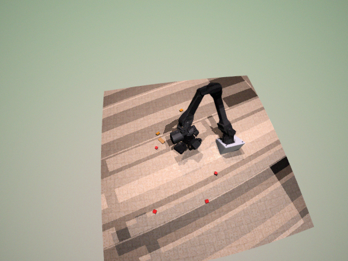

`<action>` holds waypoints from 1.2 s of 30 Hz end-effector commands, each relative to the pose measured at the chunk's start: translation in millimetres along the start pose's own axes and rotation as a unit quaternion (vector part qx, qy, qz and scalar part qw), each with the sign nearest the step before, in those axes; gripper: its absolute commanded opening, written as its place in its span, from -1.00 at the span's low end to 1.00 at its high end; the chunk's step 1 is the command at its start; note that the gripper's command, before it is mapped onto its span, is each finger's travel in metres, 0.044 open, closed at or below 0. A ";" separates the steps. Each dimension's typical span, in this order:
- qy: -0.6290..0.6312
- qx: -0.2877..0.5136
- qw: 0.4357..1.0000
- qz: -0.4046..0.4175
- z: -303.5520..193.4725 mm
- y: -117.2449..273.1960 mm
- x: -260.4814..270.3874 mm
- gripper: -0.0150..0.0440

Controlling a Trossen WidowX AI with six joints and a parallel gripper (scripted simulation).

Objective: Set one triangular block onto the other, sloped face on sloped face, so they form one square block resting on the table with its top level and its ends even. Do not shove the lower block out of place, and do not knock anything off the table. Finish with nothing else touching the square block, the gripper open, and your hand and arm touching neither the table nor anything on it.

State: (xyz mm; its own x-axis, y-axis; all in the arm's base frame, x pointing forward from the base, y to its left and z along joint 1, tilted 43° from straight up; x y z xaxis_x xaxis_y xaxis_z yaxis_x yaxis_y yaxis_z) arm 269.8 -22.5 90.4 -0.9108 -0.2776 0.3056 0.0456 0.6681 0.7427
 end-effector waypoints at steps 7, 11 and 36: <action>0.000 0.000 1.000 0.000 0.0 0.0 0.0 0.67; 0.000 0.000 1.000 0.000 0.0 0.0 0.0 1.00; 0.007 0.002 1.000 -0.003 1.8 103.8 -3.1 1.00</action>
State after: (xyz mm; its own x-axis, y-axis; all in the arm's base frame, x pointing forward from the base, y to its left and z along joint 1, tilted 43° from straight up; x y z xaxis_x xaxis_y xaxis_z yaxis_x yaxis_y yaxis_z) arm 276.7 48.9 166.5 -0.9078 -0.2867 0.3061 0.0394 0.6684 0.7428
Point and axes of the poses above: the point midway between the two fingers, 35 mm back from their tips, its own y axis back along the fingers, its own x axis across the jaws, z = x × y, the point moved 8 cm from there along y, back along the fingers, and after that the axes turned 10 degrees about -y, right-handed, at the moved point
